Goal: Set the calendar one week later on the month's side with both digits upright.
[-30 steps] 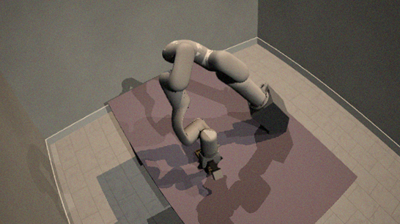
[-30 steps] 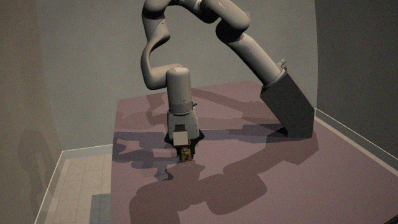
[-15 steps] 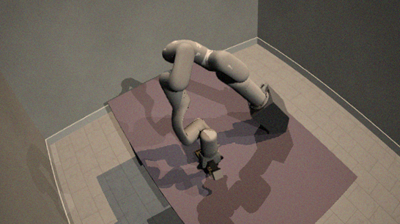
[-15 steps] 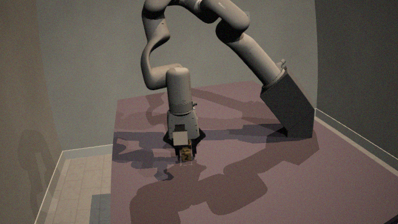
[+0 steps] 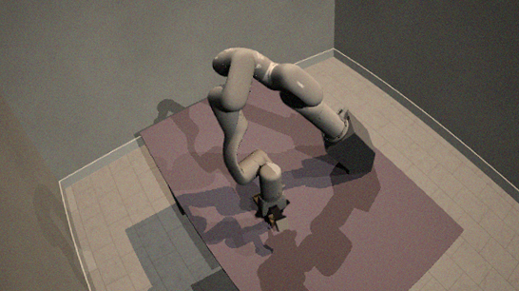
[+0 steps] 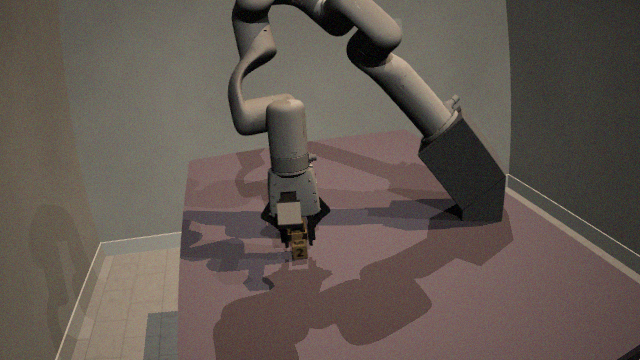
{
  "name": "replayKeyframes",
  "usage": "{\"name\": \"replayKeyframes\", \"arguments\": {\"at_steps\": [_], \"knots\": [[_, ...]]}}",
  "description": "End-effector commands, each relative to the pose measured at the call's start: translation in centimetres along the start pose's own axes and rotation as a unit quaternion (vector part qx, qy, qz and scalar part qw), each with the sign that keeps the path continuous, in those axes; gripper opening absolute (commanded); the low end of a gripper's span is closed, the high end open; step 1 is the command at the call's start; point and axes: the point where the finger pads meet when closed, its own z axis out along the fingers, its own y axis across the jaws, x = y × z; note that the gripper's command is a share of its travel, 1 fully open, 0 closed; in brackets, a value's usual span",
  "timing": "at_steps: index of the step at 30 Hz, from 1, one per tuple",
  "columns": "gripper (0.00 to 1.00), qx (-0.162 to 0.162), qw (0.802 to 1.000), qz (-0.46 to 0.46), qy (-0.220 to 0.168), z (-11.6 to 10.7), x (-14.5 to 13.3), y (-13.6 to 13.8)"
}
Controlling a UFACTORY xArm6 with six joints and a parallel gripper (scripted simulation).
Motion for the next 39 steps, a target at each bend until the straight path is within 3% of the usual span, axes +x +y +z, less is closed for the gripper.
{"name": "replayKeyframes", "arguments": {"at_steps": [1, 11, 20, 21, 39], "knots": [[0.49, 0.000, 1.000, 0.000, 0.000, -1.8, 0.0, 0.1], [0.49, 0.000, 1.000, 0.000, 0.000, -6.5, 0.0, 0.1], [0.49, 0.000, 1.000, 0.000, 0.000, -7.3, 0.0, 0.1], [1.00, 0.000, 1.000, 0.000, 0.000, -7.3, 0.0, 0.1], [1.00, 0.000, 1.000, 0.000, 0.000, -7.3, 0.0, 0.1]]}}
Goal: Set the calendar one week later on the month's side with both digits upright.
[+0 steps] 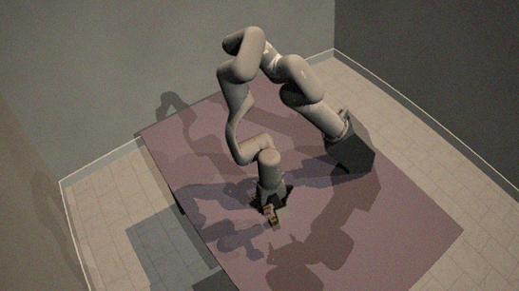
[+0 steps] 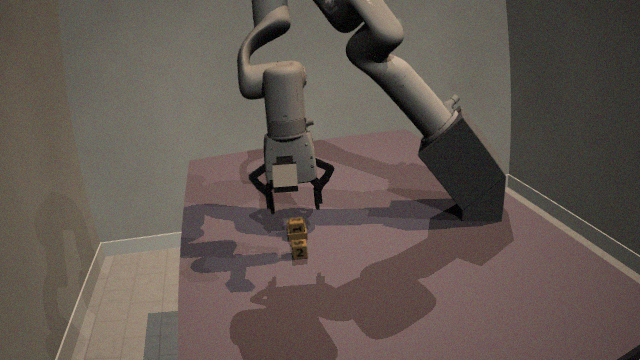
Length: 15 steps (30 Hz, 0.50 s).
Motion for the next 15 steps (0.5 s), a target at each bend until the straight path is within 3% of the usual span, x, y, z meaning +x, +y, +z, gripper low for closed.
{"name": "replayKeyframes", "arguments": {"at_steps": [1, 5, 15], "knots": [[1.00, -0.001, 1.000, 0.000, 0.001, -0.1, 0.1, 0.1], [1.00, 0.000, 1.000, 0.019, 0.001, 0.0, -0.2, 0.1], [1.00, 0.003, 0.984, 0.178, 0.001, 0.0, -2.2, 0.3]]}}
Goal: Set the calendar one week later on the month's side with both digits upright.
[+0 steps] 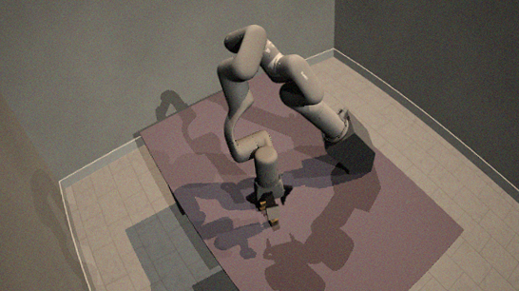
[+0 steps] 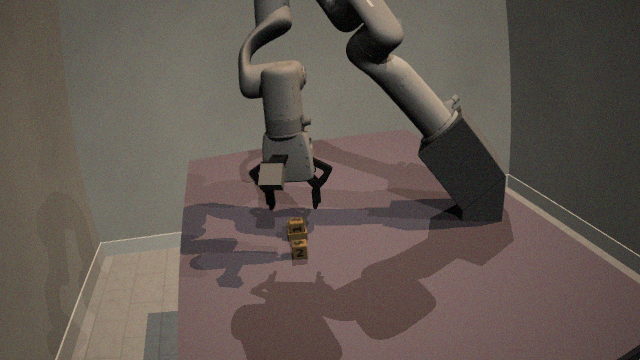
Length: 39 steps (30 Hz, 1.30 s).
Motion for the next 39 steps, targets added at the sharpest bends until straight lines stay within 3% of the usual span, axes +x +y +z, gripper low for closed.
{"name": "replayKeyframes", "arguments": {"at_steps": [1, 11, 14, 15, 20, 28, 30, 31, 32, 36, 39], "knots": [[1.00, -0.003, 0.996, 0.087, 0.003, 0.0, -1.0, 0.4], [1.00, -0.001, 0.973, 0.232, 0.004, 0.0, -2.7, 0.8], [1.00, -0.001, 0.972, 0.233, 0.004, 0.0, -2.8, 0.8], [1.00, -0.001, 0.959, 0.284, 0.004, 0.0, -3.4, 0.9], [1.00, -0.001, 0.943, 0.334, 0.004, 0.0, -4.0, 1.1], [1.00, -0.001, 0.891, 0.454, 0.004, -0.1, -5.5, 1.3], [1.00, -0.001, 0.891, 0.454, 0.004, -0.1, -5.5, 1.3], [1.00, -0.001, 0.884, 0.468, 0.004, -0.1, -5.7, 1.3], [1.00, -0.002, 0.864, 0.503, 0.005, -0.1, -6.1, 1.4], [1.00, -0.002, 0.844, 0.537, 0.005, -0.1, -6.6, 1.5], [1.00, -0.003, 0.813, 0.582, 0.005, -0.2, -7.2, 1.5]]}}
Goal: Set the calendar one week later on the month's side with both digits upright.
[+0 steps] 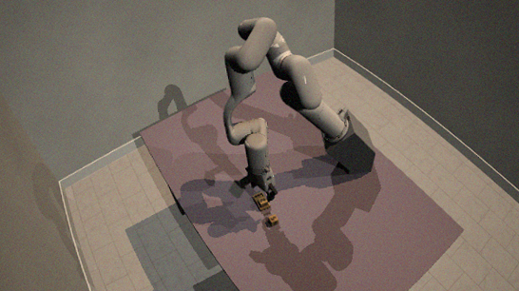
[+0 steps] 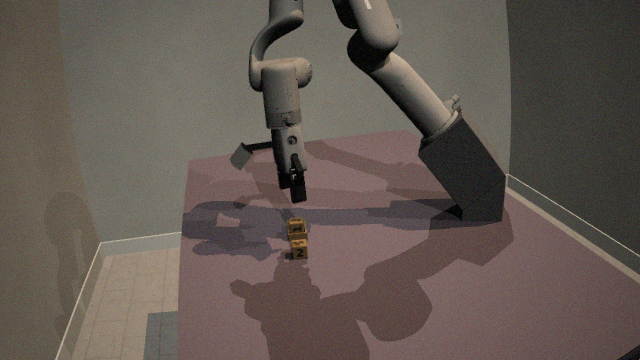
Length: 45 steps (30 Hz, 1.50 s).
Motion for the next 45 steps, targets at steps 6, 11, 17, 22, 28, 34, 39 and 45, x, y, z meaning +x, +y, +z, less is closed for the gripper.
{"name": "replayKeyframes", "arguments": {"at_steps": [6, 11, 17, 22, 28, 34, 39, 45], "knots": [[1.00, -0.003, 0.991, 0.130, 0.011, -0.15, -0.43, 1.34], [0.49, -0.003, 0.991, 0.131, 0.011, -0.15, -0.43, 1.35], [0.49, -0.003, 0.991, 0.131, 0.011, -0.15, -0.43, 1.35], [0.49, -0.003, 0.991, 0.131, 0.011, -0.15, -0.43, 1.35], [0.49, -0.003, 0.991, 0.131, 0.011, -0.15, -0.43, 1.35], [0.49, -0.003, 0.991, 0.131, 0.011, -0.15, -0.43, 1.35], [0.49, -0.003, 0.991, 0.131, 0.011, -0.15, -0.43, 1.35], [0.49, -0.003, 0.991, 0.131, 0.011, -0.15, -0.43, 1.35]]}}
